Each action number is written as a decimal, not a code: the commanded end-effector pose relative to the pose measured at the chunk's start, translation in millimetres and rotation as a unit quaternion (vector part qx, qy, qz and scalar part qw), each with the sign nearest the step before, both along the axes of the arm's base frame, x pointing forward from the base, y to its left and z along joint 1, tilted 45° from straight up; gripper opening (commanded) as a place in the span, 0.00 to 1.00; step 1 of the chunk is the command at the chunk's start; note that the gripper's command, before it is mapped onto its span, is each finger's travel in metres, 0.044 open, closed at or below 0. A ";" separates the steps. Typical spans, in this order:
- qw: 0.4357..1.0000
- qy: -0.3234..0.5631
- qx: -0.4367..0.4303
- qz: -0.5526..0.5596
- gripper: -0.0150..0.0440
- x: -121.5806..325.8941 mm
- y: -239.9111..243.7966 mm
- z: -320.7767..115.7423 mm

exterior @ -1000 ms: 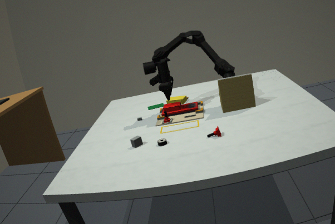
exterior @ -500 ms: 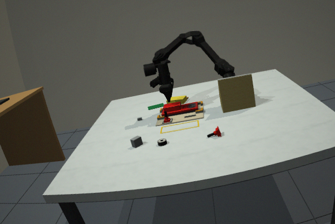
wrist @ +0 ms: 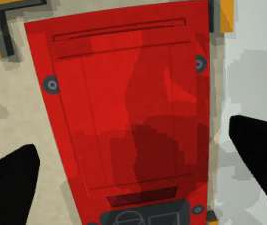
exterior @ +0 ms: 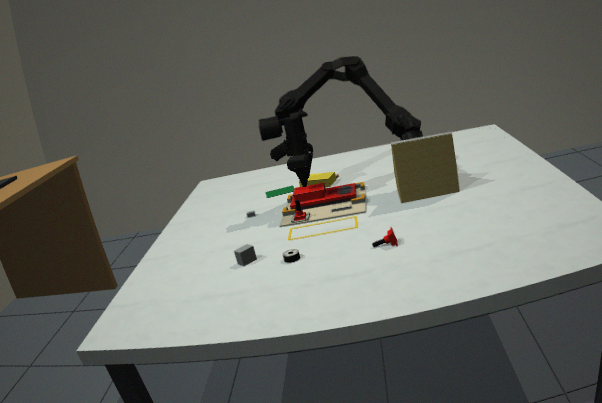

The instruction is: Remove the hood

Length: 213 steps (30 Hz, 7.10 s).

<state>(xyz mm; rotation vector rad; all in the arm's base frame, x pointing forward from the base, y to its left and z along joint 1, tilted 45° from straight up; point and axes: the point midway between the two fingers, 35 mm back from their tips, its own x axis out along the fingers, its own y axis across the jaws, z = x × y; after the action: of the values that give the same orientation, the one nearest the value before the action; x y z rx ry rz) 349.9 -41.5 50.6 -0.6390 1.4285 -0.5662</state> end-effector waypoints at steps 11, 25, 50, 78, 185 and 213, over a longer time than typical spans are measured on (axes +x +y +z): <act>1.000 0.003 -0.003 0.001 1.00 -1.3 -8.7 -7.4; 1.000 0.003 -0.004 0.001 1.00 -1.7 -15.5 -13.7; 1.000 0.003 -0.004 0.001 1.00 -1.0 -23.2 -21.3; 1.000 0.001 -0.002 0.000 0.79 -0.4 -27.1 -26.1; 1.000 0.002 0.005 0.000 0.25 -57.1 178.7 -129.1; 1.000 0.002 0.006 0.000 0.25 -54.6 167.6 -141.8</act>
<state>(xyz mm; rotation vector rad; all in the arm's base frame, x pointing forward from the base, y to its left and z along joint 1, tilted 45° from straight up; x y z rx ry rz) 294.9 128.7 -89.0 -0.6251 1.4341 -0.5576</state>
